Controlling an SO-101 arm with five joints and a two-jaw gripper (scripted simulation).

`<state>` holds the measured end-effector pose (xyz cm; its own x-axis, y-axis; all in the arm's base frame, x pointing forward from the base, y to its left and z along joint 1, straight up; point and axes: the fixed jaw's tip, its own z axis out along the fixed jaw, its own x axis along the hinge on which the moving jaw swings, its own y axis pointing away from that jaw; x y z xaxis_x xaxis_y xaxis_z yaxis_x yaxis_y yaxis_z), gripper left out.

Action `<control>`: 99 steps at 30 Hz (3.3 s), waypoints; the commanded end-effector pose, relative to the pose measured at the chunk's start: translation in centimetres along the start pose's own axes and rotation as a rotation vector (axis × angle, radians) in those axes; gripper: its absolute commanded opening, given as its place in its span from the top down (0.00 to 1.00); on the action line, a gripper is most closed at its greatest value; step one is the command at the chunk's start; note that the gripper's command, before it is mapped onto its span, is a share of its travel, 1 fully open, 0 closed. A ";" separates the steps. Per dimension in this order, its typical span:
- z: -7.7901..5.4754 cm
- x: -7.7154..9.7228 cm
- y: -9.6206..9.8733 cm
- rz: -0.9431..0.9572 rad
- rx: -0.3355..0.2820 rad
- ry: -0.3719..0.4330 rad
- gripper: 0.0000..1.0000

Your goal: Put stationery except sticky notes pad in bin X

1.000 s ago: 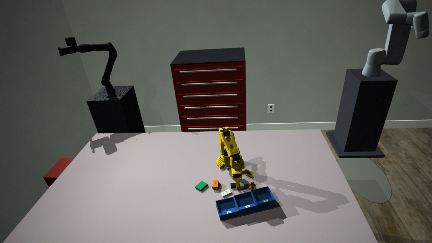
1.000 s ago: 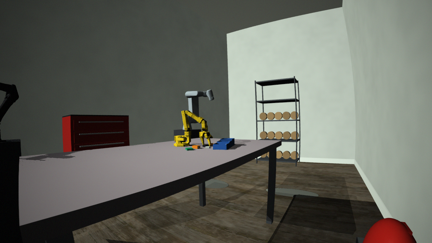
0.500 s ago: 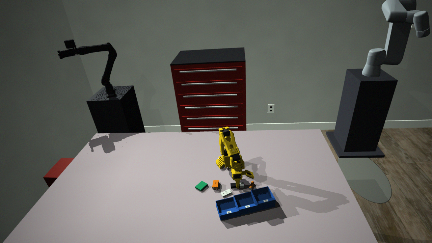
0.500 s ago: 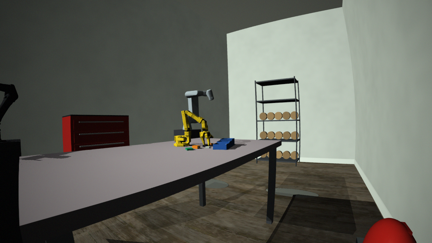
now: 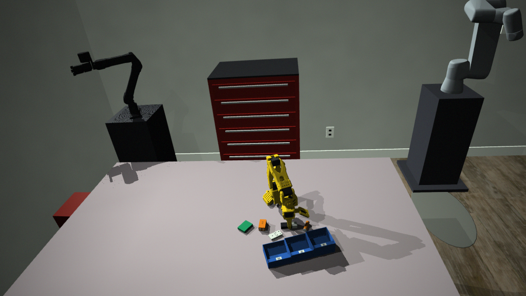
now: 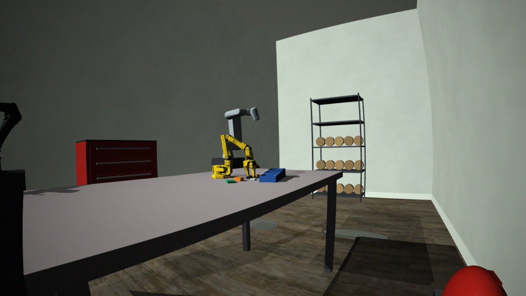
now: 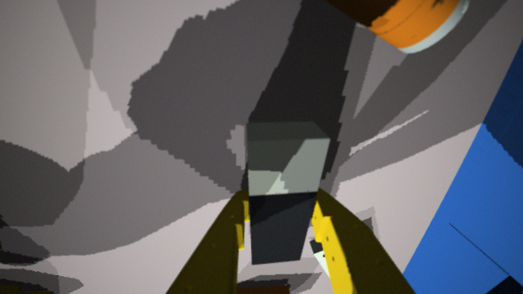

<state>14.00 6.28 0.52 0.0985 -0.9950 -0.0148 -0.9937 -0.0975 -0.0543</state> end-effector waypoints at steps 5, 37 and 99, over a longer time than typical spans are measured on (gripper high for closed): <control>0.2 0.2 0.3 0.000 -0.020 0.004 1.00; -5.3 0.1 0.2 0.000 -0.020 0.004 1.00; -9.4 -11.3 -11.7 1.025 0.248 -0.466 1.00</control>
<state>23.62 17.76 9.14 -0.7202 -0.5159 -0.4639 -0.5815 0.8135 -0.0020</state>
